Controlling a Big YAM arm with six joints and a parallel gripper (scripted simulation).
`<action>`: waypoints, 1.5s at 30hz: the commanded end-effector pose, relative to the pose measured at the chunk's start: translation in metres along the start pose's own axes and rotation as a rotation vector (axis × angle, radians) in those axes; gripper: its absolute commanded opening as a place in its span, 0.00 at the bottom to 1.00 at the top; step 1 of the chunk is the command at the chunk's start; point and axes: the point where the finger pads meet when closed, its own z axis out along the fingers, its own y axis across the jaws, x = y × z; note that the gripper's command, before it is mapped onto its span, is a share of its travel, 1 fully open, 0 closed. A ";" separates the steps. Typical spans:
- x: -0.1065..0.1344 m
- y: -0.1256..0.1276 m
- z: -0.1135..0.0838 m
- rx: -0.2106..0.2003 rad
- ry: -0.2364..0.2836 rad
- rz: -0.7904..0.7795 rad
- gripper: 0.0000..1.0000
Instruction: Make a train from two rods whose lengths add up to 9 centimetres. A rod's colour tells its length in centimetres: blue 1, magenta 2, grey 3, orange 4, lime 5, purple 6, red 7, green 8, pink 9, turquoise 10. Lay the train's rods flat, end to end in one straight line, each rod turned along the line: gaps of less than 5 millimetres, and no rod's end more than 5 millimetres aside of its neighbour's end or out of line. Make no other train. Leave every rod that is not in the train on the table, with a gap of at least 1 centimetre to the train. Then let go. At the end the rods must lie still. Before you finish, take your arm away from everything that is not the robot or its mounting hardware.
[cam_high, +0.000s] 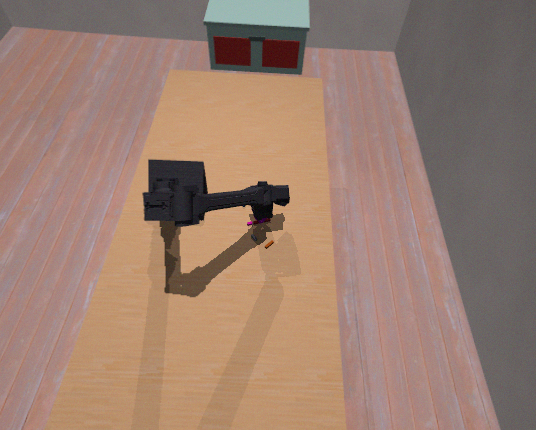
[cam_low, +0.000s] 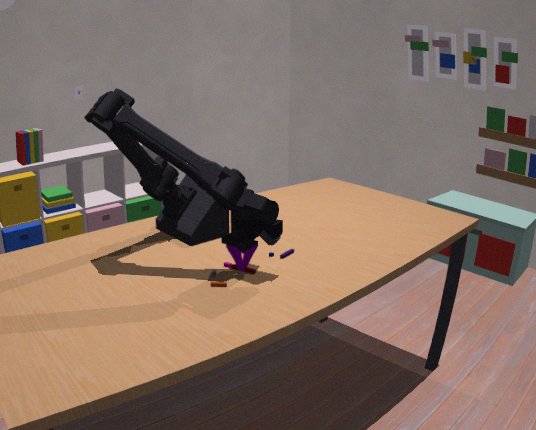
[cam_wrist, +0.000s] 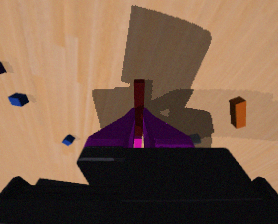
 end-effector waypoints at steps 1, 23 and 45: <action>-0.005 -0.004 0.001 0.006 -0.011 0.010 0.04; -0.019 -0.009 -0.070 0.006 -0.055 0.028 0.04; -0.006 -0.006 -0.109 0.000 -0.021 0.024 0.04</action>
